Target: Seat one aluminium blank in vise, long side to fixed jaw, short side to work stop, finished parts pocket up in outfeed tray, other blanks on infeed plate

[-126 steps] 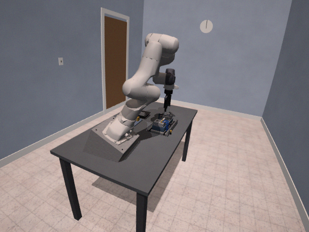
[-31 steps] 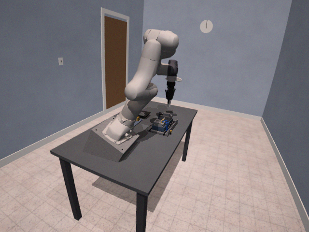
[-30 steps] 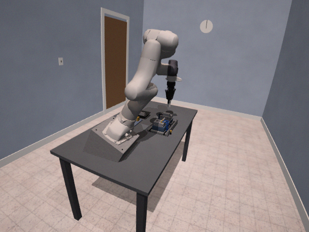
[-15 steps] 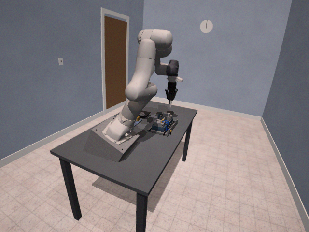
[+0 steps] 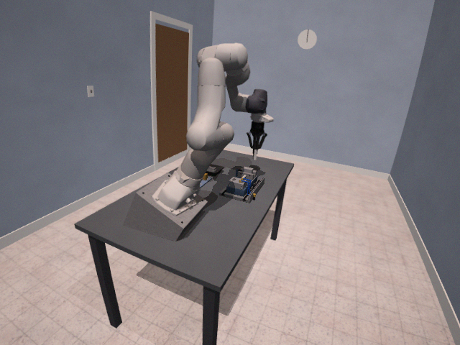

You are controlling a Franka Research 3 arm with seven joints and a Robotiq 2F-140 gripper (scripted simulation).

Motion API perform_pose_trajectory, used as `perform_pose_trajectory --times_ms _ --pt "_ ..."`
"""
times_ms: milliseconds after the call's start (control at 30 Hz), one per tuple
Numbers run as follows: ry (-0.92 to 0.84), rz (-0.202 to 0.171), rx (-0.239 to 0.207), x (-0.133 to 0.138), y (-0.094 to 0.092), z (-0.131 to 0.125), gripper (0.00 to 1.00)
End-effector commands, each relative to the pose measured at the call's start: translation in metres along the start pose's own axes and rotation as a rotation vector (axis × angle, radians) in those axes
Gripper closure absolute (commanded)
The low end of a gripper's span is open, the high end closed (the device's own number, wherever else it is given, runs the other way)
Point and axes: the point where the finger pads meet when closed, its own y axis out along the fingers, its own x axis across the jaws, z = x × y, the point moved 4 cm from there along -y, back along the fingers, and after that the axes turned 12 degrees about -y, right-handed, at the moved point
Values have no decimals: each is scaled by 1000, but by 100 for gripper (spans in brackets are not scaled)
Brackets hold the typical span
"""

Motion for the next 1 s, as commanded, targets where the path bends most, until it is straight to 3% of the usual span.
perform_pose_trajectory --times_ms 0,567,967 --pt "167 -4 -2 0 0 1 100" --pt "526 -5 -2 -7 0 9 100" --pt "540 -5 -2 -8 0 9 100"
